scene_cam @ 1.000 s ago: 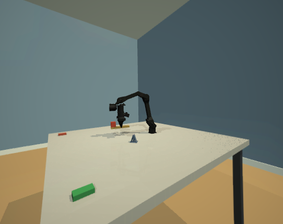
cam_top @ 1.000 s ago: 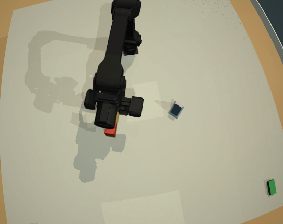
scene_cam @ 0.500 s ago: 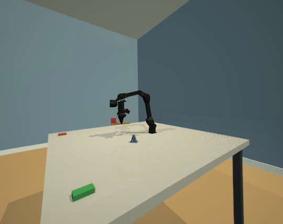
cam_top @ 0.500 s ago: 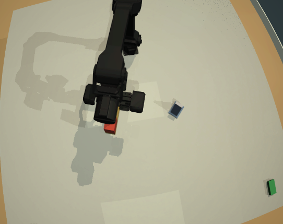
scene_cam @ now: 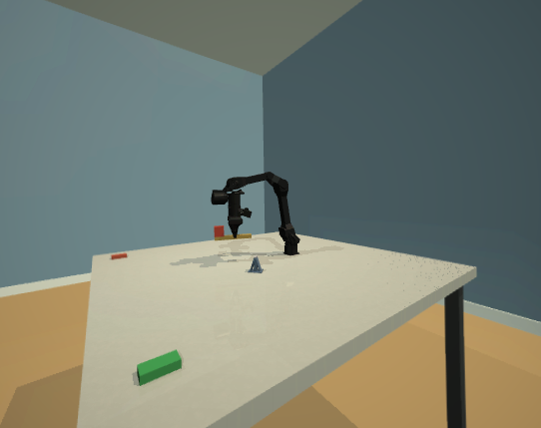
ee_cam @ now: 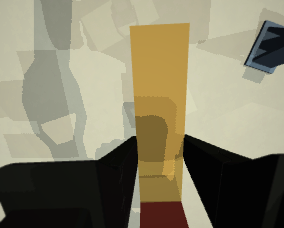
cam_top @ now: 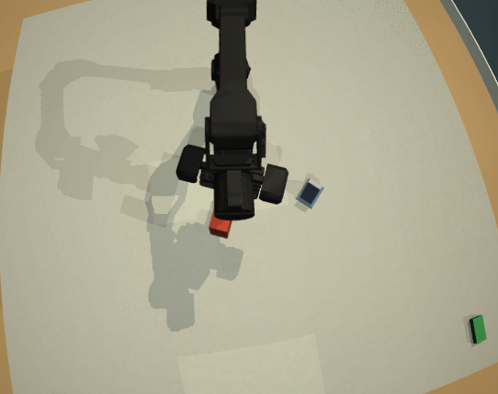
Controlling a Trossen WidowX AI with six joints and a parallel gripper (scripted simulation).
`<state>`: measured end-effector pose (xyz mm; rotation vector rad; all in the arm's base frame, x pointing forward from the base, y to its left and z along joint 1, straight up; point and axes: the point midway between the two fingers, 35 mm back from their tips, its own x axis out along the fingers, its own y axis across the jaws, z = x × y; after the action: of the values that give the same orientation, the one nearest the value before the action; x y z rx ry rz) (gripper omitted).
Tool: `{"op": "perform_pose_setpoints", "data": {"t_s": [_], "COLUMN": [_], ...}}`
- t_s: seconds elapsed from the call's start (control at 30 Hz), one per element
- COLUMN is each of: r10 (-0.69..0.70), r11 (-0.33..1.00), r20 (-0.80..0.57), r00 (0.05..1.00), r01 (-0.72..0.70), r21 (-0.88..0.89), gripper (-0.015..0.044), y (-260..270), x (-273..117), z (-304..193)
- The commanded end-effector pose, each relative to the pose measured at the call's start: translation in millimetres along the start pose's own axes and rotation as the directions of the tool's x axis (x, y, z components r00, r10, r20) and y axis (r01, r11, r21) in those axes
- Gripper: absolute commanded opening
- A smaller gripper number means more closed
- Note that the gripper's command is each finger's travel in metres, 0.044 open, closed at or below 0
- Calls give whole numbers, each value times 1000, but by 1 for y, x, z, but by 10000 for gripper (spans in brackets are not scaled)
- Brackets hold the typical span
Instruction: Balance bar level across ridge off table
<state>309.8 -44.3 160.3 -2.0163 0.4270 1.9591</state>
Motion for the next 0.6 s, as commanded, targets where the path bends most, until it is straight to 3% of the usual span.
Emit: {"op": "perform_pose_setpoints", "data": {"t_s": [0.0, 0.57], "r10": [-2, -9], "r11": [1000, 990], "r20": [-1, 1], "r00": [1000, 1000], "r01": [2, 8], "r21": [29, 143], "gripper": [0, 0], "y": [-15, -76], "x": [-1, -2], "z": [5, 33]}}
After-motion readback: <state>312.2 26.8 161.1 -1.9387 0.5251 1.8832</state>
